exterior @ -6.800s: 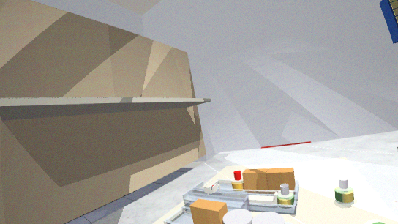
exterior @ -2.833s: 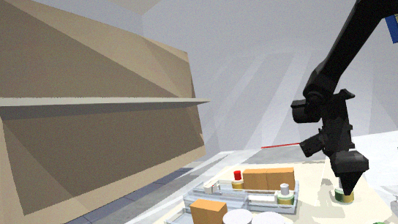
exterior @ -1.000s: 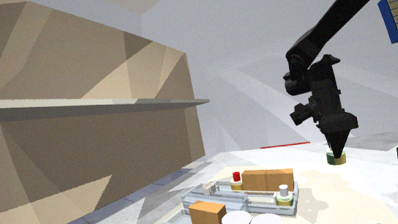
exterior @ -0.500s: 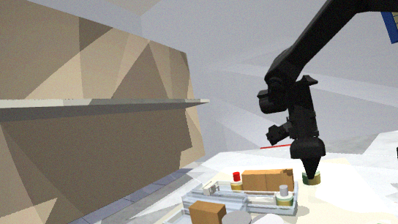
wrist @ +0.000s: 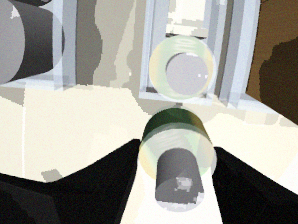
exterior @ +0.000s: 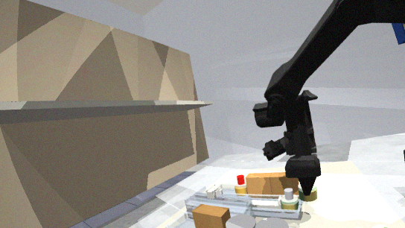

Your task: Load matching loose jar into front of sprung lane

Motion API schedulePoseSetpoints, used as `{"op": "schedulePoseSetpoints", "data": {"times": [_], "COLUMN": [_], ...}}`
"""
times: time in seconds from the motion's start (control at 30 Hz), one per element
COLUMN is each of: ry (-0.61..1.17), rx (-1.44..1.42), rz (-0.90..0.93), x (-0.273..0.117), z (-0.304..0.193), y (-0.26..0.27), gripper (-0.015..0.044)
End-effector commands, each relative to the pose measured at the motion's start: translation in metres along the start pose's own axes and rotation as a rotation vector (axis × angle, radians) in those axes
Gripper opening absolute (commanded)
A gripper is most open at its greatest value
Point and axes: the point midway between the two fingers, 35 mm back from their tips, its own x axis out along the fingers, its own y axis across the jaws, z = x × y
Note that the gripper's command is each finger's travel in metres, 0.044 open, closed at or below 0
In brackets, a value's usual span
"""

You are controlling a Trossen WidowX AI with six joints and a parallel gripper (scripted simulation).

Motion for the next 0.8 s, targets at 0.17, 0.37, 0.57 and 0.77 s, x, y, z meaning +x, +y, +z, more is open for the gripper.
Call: {"op": "schedulePoseSetpoints", "data": {"times": [0.17, 0.37, 0.57, 0.77], "ry": [0.008, 0.008, 0.008, 0.008], "rx": [0.010, 0.010, 0.010, 0.009], "rz": [0.008, 0.008, 0.008, 0.008], "x": [0.0101, 0.0101, 0.0101, 0.0101], "z": [-0.0021, 0.0001, 0.0025, 0.0049], "y": [0.0006, 0.0006, 0.0006, 0.0005], "gripper": [0.0000, 0.0000, 0.0000, 0.0000]}}
